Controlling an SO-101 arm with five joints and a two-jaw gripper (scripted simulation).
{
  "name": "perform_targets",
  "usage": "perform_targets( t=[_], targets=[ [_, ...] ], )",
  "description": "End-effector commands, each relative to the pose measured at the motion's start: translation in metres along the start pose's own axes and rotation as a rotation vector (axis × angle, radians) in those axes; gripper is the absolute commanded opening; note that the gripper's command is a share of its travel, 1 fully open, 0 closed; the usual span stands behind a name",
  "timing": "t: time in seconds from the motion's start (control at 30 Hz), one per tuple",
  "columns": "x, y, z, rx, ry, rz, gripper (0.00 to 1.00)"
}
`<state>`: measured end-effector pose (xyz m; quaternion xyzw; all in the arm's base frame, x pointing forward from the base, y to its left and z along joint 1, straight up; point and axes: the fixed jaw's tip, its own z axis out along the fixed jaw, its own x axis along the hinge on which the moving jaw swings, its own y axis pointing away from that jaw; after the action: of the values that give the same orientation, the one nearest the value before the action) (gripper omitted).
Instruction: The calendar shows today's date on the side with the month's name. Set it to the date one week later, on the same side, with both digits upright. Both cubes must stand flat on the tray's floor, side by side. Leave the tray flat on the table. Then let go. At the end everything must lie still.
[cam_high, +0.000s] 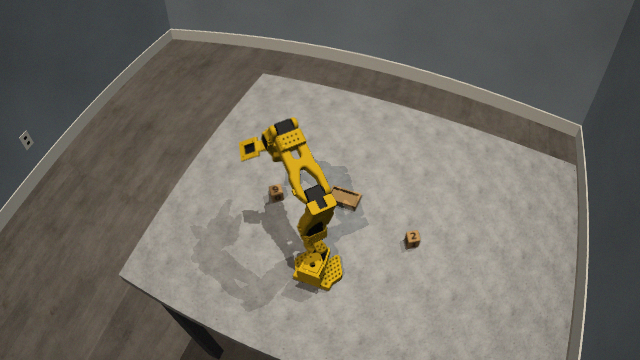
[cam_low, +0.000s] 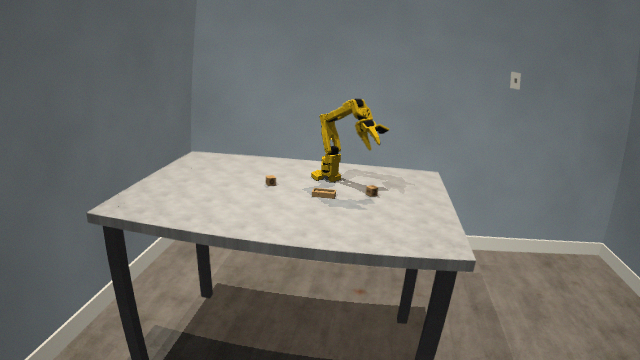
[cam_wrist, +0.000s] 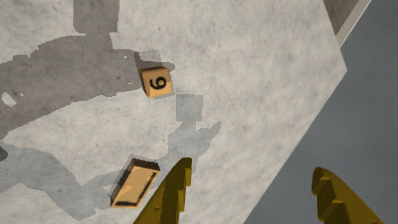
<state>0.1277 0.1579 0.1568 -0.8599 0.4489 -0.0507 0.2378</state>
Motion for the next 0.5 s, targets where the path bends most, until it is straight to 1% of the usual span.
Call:
perform_targets(
  t=[0.0, 0.03, 0.2, 0.33, 0.47],
  targets=[
    [0.009, -0.008, -0.008, 0.062, 0.009, 0.033, 0.35],
    [0.009, -0.008, -0.008, 0.062, 0.009, 0.033, 0.35],
    [0.033, -0.012, -0.009, 0.078, 0.066, 0.126, 0.35],
    [0.059, -0.013, -0.01, 0.093, 0.129, 0.226, 0.35],
    [0.09, -0.011, -0.014, 0.11, 0.203, 0.346, 0.35]
  ],
)
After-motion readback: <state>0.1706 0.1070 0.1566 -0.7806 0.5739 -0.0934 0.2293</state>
